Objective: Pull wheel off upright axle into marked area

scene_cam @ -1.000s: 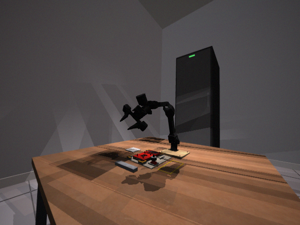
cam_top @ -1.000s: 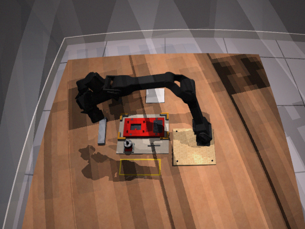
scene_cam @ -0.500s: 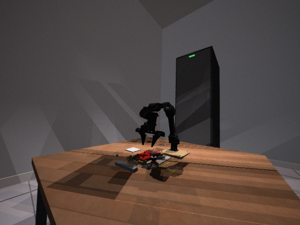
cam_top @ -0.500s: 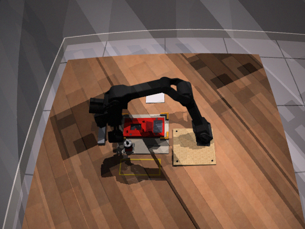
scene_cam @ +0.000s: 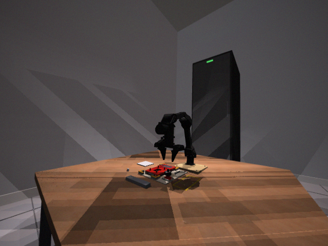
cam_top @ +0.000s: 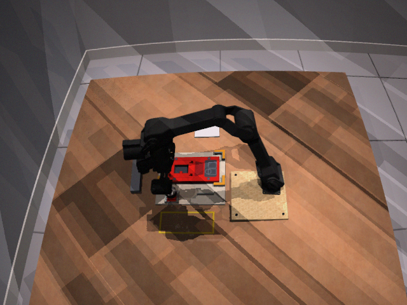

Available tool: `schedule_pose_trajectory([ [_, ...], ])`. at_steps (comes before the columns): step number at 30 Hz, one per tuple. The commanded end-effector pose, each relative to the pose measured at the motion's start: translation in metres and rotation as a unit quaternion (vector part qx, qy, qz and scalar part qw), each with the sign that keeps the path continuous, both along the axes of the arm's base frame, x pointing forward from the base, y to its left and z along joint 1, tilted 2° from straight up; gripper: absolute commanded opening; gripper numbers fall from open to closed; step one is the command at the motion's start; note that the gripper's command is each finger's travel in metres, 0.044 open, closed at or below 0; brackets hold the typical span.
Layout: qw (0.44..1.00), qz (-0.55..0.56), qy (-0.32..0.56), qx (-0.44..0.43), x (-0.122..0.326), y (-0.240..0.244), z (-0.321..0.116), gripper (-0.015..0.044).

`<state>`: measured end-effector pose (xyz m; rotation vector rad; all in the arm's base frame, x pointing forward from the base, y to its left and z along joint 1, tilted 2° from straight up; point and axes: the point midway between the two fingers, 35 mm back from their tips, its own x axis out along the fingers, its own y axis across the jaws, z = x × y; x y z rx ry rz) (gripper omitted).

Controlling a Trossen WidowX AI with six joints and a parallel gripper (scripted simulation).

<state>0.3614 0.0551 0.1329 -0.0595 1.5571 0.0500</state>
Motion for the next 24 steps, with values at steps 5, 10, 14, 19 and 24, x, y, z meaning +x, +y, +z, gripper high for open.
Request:
schedule_pose_trajectory([
  [5, 1.0, -0.003, 0.006, 0.001, 0.0, 0.001, -0.033, 0.03],
  [10, 1.0, -0.003, 0.006, 0.001, 0.0, 0.001, -0.061, 0.03],
  [14, 1.0, -0.003, 0.006, 0.001, -0.001, 0.001, -0.074, 0.03],
  [19, 1.0, -0.003, 0.006, 0.001, -0.001, 0.001, -0.074, 0.03],
  [24, 1.0, -0.001, 0.002, 0.0, 0.002, 0.001, -0.071, 0.0274],
])
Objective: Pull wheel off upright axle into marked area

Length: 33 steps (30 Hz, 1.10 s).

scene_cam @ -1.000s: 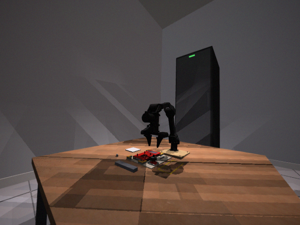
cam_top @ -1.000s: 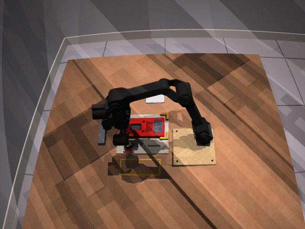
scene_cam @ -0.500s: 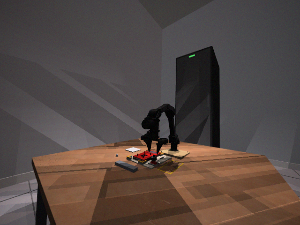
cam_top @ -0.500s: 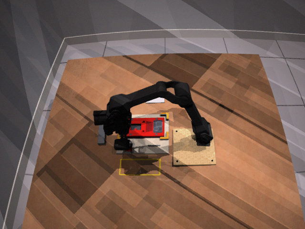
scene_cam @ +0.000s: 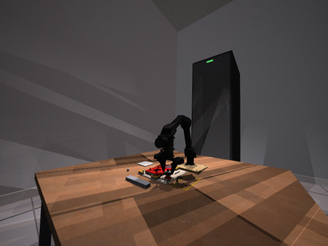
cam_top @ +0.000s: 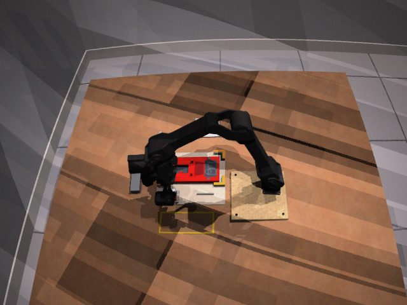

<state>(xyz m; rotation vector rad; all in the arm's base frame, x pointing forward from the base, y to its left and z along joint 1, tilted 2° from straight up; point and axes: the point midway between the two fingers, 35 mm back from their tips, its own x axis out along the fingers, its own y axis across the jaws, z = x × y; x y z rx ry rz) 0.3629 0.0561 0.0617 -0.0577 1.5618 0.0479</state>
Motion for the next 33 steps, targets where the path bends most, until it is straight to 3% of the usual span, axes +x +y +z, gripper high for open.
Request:
schedule_pose_trajectory([
  [1, 1.0, 0.0, 0.0, 0.0, 0.0001, 0.0, 0.0001, 0.0248],
  [3, 1.0, 0.0, 0.0, 0.0, 0.0001, 0.0, 0.0001, 0.0195],
  [11, 1.0, 0.0, 0.0, 0.0, 0.0001, 0.0, 0.0001, 0.0142],
  [17, 1.0, 0.0, 0.0, 0.0, 0.0001, 0.0, 0.0013, 0.0],
  [33, 1.0, 0.0, 0.001, 0.0, 0.0004, 0.0001, 0.0065, 0.0],
])
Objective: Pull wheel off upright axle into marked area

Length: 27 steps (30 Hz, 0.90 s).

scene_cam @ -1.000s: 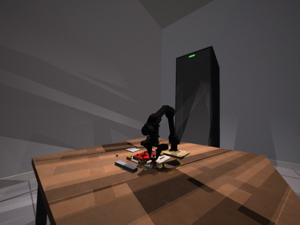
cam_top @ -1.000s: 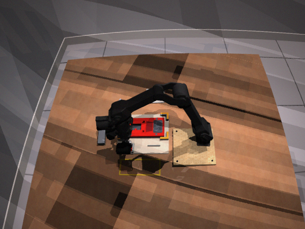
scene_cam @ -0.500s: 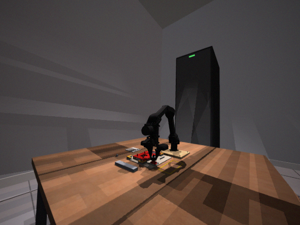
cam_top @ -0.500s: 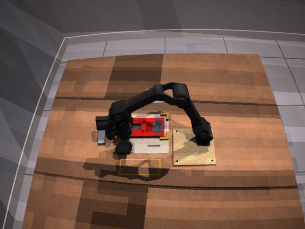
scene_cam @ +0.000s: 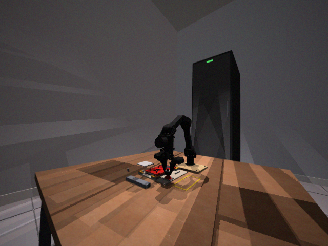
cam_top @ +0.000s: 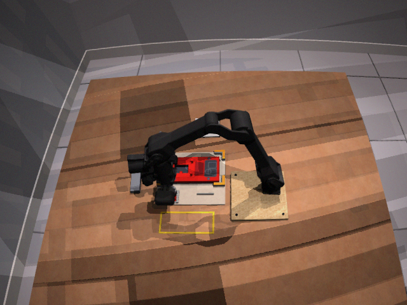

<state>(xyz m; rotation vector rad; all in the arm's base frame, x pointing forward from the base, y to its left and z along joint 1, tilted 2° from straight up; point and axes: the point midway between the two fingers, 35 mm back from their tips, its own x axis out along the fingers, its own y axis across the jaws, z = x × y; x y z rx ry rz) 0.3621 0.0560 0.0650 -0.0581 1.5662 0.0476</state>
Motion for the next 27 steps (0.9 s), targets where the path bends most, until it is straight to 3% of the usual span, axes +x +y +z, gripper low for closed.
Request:
schedule_pose_trajectory([
  [1, 1.0, 0.0, -0.002, 0.001, 0.0012, 0.0002, 0.0036, 0.0],
  [27, 1.0, -0.001, -0.001, 0.001, 0.0014, 0.0003, 0.0121, 0.0],
])
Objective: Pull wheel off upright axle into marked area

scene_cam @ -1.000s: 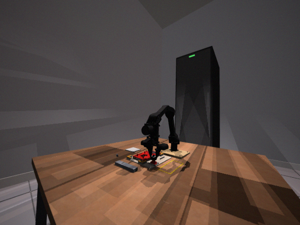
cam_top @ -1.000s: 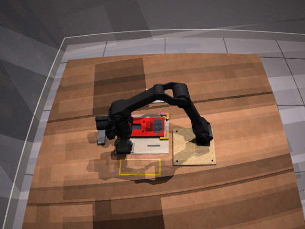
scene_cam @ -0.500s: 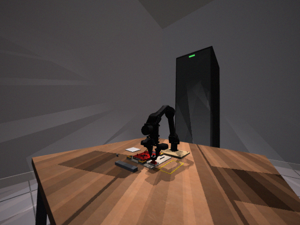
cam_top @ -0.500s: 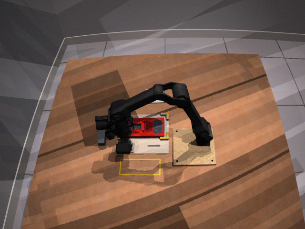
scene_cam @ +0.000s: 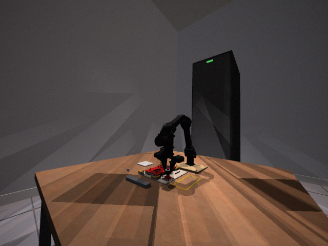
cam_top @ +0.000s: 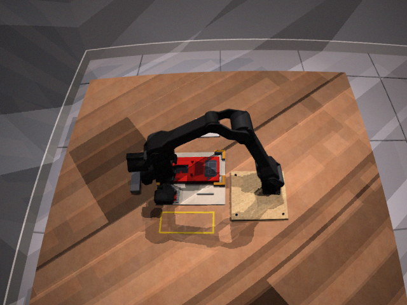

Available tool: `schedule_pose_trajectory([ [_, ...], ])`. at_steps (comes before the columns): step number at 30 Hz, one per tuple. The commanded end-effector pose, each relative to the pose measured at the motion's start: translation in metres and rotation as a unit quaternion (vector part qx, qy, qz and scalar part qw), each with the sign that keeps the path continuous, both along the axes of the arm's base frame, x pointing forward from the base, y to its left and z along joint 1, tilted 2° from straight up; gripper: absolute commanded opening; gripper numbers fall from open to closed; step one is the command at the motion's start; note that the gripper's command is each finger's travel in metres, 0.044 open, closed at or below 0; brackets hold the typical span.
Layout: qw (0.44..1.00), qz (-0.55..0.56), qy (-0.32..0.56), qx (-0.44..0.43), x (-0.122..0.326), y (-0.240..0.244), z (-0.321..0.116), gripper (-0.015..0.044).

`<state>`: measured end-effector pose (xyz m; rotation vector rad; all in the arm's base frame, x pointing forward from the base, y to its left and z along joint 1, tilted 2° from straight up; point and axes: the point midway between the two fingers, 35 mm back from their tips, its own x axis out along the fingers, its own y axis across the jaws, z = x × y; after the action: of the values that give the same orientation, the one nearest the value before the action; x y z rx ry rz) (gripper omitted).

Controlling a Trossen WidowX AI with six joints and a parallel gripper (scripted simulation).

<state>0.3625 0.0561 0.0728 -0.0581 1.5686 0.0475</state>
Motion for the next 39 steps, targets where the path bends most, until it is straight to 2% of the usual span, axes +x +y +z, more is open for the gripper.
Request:
schedule_pose_trajectory([
  [1, 1.0, -0.001, -0.002, 0.001, 0.001, 0.0, 0.005, 0.0],
  [39, 1.0, -0.001, -0.001, 0.001, 0.001, 0.0, 0.017, 0.0],
])
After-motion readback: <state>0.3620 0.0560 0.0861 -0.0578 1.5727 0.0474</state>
